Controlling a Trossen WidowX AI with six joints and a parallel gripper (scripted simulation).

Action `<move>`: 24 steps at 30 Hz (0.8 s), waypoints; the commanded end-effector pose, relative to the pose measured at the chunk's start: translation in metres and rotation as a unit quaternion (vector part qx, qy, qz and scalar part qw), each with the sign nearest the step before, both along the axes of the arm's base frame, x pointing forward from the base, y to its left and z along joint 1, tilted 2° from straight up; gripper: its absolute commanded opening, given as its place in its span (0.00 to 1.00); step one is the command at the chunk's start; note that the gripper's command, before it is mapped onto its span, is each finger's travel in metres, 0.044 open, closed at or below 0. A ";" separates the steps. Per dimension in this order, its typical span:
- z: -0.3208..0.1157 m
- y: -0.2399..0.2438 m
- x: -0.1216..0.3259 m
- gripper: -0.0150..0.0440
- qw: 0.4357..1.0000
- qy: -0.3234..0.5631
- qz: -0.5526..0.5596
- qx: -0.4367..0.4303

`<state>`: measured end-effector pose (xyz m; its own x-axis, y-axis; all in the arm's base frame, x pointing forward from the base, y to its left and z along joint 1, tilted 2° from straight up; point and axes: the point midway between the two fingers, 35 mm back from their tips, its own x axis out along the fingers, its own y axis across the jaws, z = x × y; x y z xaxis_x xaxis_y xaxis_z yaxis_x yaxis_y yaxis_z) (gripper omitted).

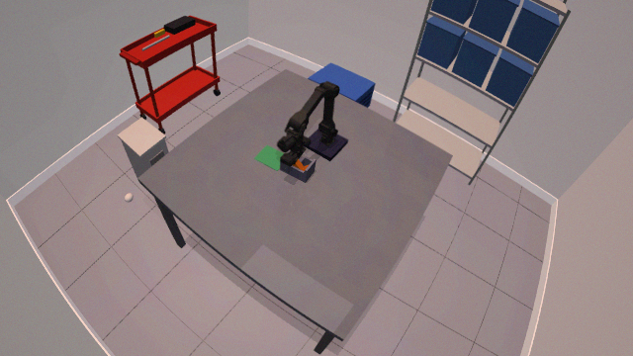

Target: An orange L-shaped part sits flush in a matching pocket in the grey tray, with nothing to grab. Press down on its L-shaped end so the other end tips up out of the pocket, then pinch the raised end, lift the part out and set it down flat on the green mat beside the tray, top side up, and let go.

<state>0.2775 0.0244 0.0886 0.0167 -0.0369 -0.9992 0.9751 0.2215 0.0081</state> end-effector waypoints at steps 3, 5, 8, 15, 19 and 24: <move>0.010 0.000 0.001 0.25 1.000 -0.003 0.001 0.000; 0.013 0.000 0.001 0.25 1.000 -0.003 0.001 -0.001; 0.018 0.001 0.001 0.25 1.000 -0.003 0.001 -0.001; 0.029 0.001 0.001 0.25 1.000 -0.003 0.001 -0.001; 0.035 0.001 0.001 0.25 1.000 -0.003 0.001 -0.001; 0.043 0.001 0.000 0.25 1.000 -0.003 0.001 -0.001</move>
